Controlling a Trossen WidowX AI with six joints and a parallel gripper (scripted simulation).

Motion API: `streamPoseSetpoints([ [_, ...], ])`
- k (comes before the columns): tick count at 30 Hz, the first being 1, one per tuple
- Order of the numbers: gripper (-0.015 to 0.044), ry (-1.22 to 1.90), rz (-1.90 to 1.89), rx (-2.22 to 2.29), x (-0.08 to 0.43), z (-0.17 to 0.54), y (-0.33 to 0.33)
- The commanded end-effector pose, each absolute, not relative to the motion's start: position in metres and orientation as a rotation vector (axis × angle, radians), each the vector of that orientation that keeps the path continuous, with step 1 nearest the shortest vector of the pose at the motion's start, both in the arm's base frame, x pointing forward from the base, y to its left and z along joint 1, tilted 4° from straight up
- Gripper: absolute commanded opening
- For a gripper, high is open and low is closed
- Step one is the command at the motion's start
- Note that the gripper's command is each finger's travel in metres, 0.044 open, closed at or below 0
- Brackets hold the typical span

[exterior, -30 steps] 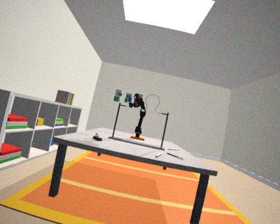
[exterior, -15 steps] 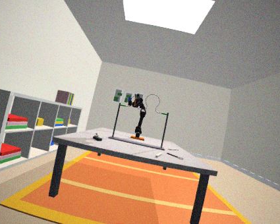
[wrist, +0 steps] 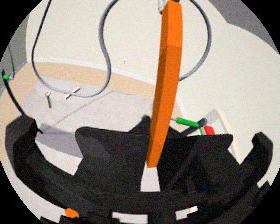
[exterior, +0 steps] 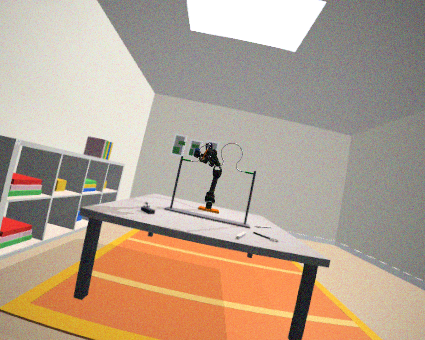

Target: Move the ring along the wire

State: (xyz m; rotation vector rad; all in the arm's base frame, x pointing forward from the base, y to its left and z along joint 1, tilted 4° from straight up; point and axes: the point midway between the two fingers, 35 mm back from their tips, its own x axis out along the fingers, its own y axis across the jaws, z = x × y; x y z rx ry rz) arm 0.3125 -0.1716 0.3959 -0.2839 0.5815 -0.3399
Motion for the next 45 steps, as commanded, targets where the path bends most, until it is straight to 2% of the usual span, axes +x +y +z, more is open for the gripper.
streamPoseSetpoints([
  [1, -0.0150, 0.582, -0.361, -0.362, 0.310, 0.397, -0.175],
  [45, -0.0150, 0.527, -0.567, -1.296, 0.305, 0.441, -0.212],
])
